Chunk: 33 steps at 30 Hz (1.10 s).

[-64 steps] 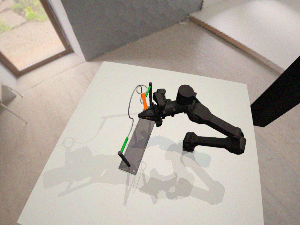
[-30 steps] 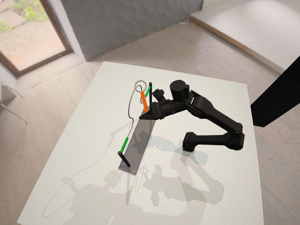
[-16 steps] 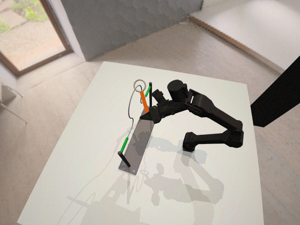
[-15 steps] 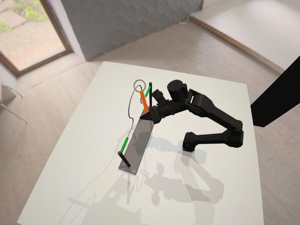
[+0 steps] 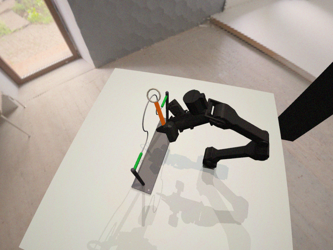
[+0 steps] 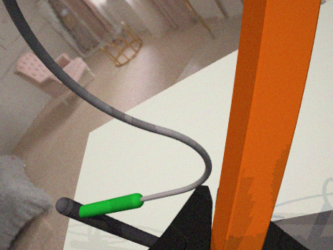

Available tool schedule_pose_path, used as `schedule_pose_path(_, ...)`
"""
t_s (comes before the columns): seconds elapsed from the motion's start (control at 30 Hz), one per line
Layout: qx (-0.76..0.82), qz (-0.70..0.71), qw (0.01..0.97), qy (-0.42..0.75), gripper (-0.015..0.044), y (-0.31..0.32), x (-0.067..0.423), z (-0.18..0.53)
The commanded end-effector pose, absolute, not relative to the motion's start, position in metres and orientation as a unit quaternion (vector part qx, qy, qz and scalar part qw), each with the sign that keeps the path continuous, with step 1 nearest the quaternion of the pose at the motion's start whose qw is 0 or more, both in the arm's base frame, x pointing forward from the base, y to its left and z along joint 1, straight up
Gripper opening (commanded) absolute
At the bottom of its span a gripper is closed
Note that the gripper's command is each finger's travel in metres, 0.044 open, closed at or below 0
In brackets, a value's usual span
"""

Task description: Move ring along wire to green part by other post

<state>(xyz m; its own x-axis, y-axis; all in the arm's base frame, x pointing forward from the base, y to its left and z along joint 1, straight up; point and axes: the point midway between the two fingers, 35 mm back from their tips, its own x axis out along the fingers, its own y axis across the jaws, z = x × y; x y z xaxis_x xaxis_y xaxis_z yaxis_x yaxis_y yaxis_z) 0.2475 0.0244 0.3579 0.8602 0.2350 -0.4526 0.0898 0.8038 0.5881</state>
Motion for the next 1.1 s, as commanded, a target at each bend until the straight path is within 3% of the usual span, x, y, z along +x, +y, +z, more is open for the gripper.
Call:
schedule_pose_path(0.0,0.285,0.029,0.921,0.264,-0.0150,0.022,0.249,0.358)
schedule_pose_path(1.07,0.077,-0.047,0.956,0.280,-0.0150,0.005,0.247,0.351)
